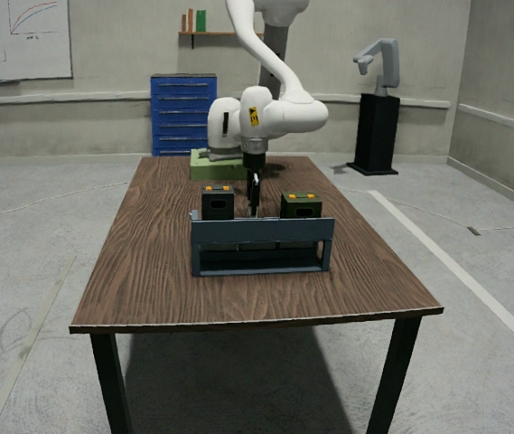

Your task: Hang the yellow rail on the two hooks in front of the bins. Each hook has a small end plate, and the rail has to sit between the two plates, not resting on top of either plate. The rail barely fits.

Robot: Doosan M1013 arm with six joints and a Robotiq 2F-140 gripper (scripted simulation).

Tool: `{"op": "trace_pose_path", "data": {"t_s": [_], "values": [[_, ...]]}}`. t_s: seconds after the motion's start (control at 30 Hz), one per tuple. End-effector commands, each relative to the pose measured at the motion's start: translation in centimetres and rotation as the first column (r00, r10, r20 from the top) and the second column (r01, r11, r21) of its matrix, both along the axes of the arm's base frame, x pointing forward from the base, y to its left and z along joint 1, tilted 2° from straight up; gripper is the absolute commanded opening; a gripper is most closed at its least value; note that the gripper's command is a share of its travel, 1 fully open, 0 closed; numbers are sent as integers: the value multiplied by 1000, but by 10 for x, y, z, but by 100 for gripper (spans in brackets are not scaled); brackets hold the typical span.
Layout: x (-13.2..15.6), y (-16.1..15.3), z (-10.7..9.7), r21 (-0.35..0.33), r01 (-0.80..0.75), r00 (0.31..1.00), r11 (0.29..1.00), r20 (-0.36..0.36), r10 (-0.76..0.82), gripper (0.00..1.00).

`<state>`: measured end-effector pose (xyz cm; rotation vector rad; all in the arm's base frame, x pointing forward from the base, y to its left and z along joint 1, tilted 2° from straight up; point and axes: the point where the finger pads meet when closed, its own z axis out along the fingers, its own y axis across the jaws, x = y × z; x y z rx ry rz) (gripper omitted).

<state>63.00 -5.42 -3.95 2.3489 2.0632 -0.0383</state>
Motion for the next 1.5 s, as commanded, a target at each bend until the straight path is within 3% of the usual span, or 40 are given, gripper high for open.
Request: {"op": "trace_pose_path", "data": {"t_s": [0.0,0.03,0.07,1.47], "values": [[-2,-3,-2,-2,-6,1000,1000,-2,6,37],[-2,-3,-2,-2,-6,1000,1000,-2,6,37],[0,0,0,0,0,1000,1000,0,0,10],[0,0,0,0,0,1000,1000,0,0,10]]}}
